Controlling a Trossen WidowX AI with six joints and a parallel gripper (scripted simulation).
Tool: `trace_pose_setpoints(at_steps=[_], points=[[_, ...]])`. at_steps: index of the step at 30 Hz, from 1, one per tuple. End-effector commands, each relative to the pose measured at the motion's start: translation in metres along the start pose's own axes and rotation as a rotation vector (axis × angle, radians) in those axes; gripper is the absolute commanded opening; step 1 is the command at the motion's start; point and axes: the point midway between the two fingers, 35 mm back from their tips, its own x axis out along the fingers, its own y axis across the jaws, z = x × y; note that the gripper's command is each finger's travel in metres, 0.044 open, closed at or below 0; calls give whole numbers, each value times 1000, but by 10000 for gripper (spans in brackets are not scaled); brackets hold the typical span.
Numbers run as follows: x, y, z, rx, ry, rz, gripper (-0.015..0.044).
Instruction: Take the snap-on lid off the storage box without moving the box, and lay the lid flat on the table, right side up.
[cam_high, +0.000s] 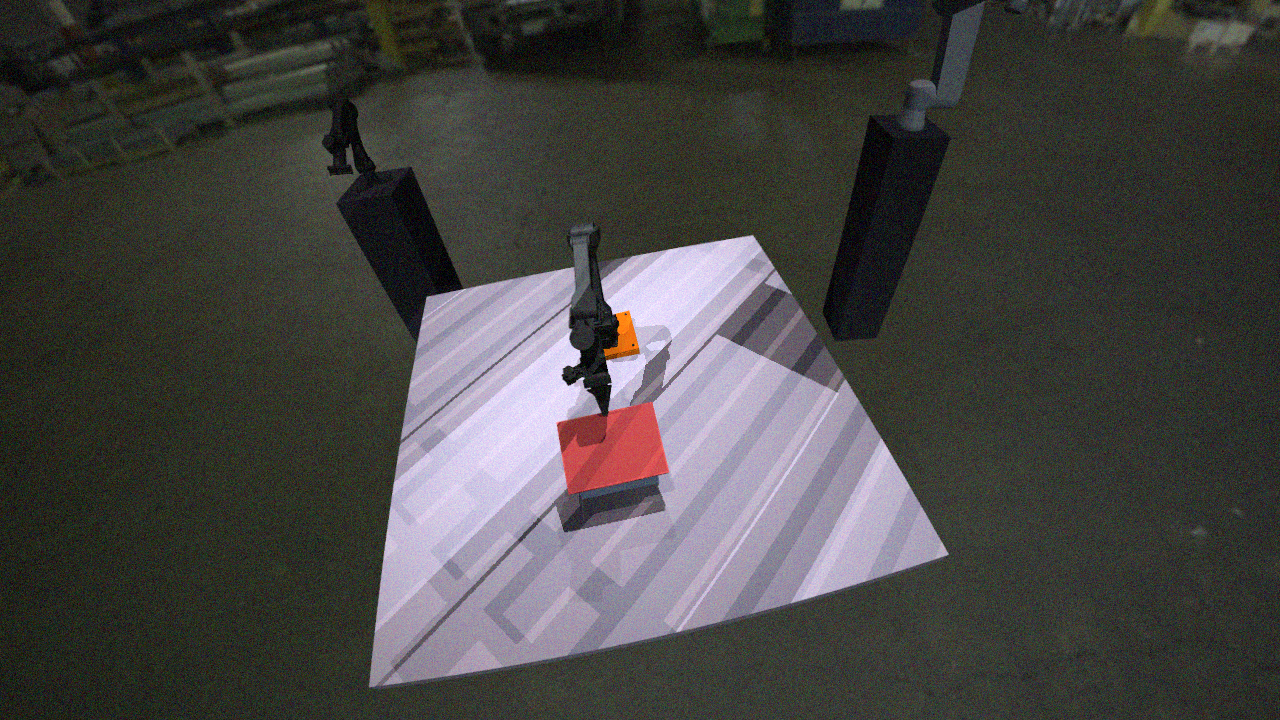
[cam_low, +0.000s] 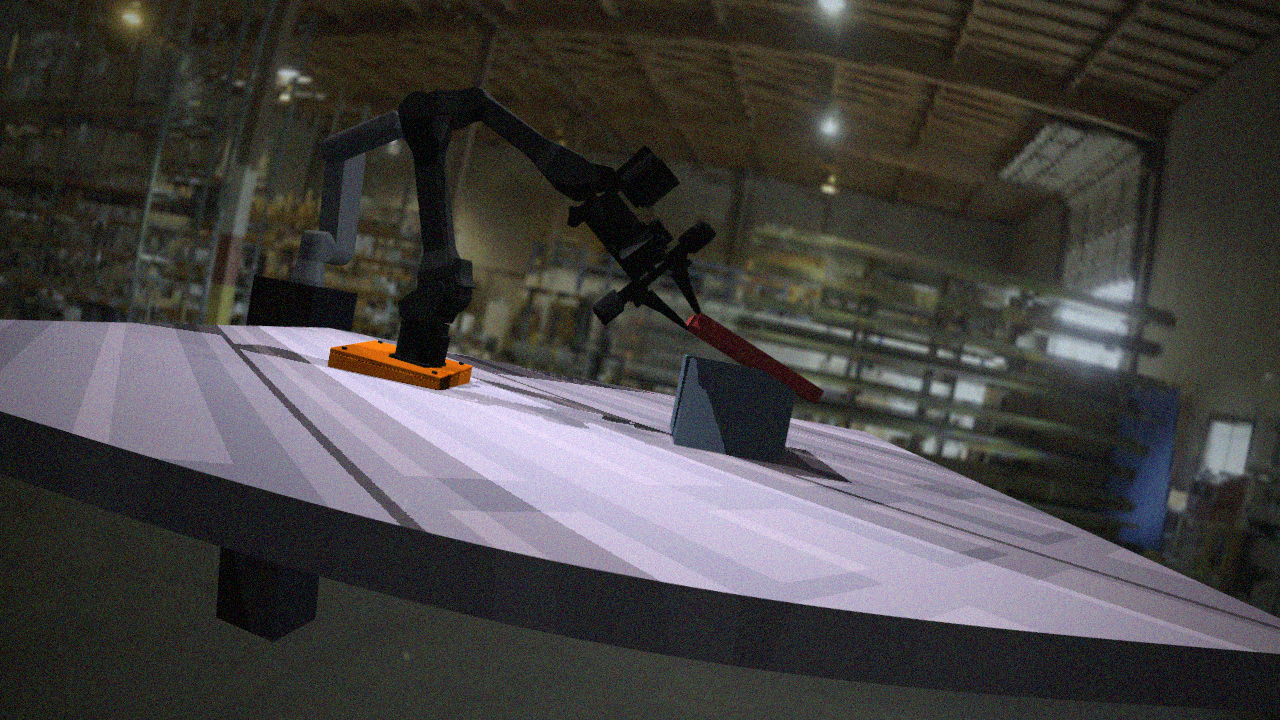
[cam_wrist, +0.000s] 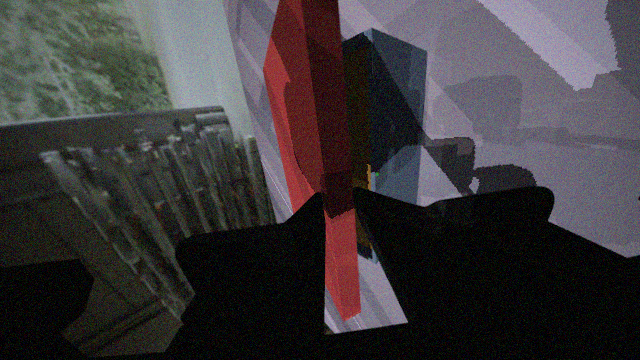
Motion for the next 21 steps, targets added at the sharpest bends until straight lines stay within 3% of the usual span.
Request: trace_pose_setpoints(at_steps=[1, 21], points=[[-2, 8, 1, 5, -5, 4, 0], [-8, 37, 1, 5, -5, 6, 0]])
